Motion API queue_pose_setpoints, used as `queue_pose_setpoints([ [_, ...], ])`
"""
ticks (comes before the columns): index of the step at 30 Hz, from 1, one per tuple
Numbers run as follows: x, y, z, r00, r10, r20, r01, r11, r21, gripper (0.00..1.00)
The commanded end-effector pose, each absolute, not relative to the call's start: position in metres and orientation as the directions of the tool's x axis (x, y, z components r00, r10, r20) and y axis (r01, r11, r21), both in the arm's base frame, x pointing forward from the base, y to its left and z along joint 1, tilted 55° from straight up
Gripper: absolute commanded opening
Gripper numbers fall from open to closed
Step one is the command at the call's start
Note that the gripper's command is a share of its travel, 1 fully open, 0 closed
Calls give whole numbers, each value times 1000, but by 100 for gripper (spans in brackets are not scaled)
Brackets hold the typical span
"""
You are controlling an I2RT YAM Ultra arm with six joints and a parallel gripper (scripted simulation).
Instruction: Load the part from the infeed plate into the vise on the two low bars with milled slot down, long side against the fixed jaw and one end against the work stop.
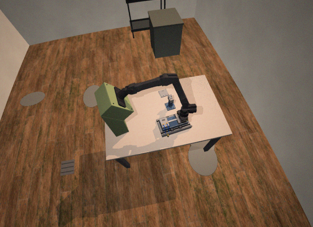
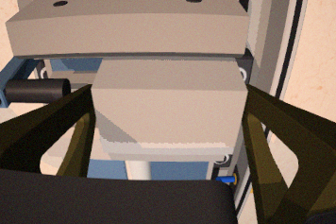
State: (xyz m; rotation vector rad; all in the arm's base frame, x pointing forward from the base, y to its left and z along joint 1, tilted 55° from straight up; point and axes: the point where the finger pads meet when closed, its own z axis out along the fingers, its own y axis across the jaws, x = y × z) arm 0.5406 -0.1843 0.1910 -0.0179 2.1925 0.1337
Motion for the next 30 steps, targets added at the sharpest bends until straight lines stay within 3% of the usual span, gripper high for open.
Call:
queue_pose_setpoints([
  [1,541,-194,218,-542,29,-840,-48,997,65,74],
  [30,503,-193,222,-576,39,-816,-53,995,85,74],
])
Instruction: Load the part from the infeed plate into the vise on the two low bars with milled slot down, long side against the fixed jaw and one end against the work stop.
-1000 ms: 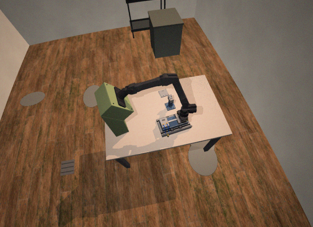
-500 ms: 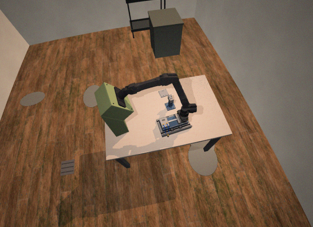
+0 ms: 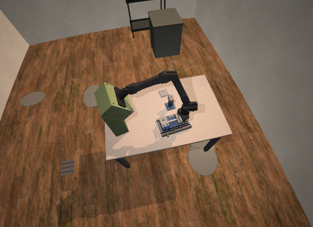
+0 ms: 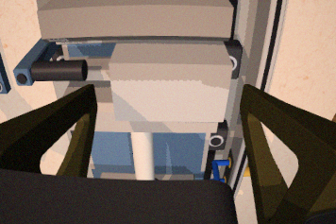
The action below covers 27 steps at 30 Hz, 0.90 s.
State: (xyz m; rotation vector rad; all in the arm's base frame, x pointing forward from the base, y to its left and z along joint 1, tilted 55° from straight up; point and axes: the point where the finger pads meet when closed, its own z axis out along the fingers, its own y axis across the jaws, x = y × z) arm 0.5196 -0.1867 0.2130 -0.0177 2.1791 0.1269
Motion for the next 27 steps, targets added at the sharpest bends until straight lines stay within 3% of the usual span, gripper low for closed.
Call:
queue_pose_setpoints([
  [1,501,-193,224,-576,39,-816,-53,995,85,74],
  [26,473,-195,243,-576,39,-816,-53,995,85,74],
  [27,473,-196,243,-576,39,-816,-52,995,85,0],
])
